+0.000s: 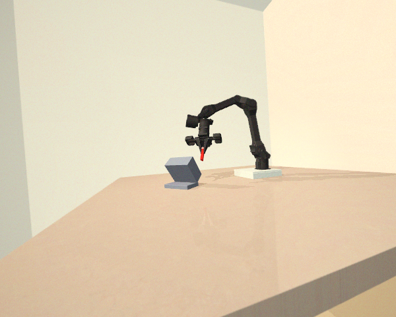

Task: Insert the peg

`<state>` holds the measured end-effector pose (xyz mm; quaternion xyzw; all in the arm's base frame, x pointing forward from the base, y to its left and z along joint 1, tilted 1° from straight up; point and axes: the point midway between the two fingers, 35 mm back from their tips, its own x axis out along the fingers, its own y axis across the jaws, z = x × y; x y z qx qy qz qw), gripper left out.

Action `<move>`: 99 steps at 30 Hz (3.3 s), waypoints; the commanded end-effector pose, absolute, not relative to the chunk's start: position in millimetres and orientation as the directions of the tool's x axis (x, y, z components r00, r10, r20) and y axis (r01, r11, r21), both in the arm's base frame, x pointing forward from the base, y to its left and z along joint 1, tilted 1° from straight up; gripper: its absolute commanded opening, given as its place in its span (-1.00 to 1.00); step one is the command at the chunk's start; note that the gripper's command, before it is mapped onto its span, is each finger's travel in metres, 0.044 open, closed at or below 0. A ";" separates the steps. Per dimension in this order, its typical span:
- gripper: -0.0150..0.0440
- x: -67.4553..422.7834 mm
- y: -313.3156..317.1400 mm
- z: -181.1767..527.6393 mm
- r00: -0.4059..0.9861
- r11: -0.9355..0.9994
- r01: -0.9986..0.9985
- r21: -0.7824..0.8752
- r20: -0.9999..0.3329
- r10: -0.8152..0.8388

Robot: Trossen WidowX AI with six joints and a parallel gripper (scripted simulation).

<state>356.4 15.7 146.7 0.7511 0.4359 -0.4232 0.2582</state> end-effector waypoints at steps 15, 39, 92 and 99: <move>-0.49 360.2 -8.4 153.3 0.332 -0.655 0.752 -0.068 -0.821 0.465; -0.49 370.9 -27.7 154.0 0.402 -0.779 0.605 -0.168 -0.780 0.480; -0.49 411.9 0.5 121.1 0.483 -0.723 0.690 0.016 -0.755 0.444; -0.49 411.8 0.2 127.1 0.490 -0.725 0.689 0.018 -0.749 0.447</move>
